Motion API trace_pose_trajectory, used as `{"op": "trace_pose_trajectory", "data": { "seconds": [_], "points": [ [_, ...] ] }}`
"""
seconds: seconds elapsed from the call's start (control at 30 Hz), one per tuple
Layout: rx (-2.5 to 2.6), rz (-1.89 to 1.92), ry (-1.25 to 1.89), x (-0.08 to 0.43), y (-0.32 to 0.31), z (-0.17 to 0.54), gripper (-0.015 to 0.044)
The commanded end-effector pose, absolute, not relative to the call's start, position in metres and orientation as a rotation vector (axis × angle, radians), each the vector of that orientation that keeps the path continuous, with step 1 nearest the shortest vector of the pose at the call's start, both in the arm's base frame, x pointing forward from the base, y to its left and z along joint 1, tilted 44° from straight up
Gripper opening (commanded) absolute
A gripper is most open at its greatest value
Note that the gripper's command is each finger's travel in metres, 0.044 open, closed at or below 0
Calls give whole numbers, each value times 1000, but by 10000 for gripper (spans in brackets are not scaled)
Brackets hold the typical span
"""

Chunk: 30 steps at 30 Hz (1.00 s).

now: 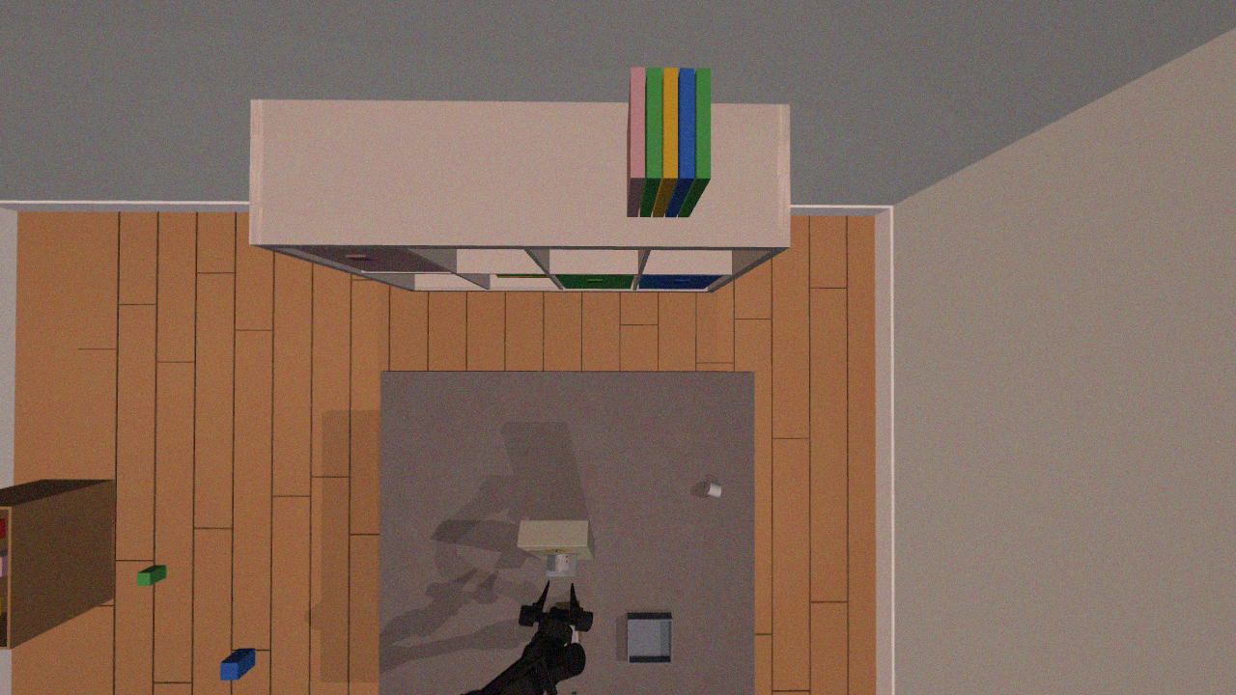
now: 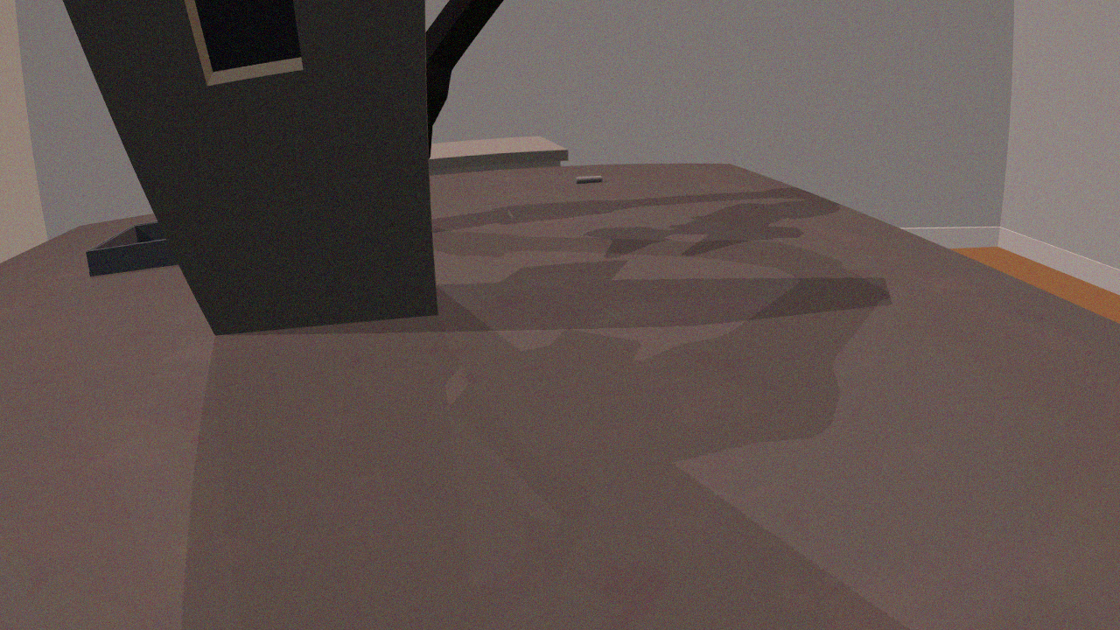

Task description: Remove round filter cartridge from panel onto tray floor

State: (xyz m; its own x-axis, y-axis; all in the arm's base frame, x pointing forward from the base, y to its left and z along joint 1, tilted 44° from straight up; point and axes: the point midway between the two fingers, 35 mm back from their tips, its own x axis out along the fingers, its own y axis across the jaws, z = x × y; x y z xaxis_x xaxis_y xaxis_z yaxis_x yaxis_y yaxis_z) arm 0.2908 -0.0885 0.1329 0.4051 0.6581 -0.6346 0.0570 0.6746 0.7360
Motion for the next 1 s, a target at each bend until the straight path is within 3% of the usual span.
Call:
{"op": "trace_pose_trajectory", "data": {
  "seconds": [0.0, 0.97],
  "points": [
    [579, 577, 1112, 278, -75, 119, 305],
    [578, 576, 1111, 292, -48, 93, 305]
  ]
}}
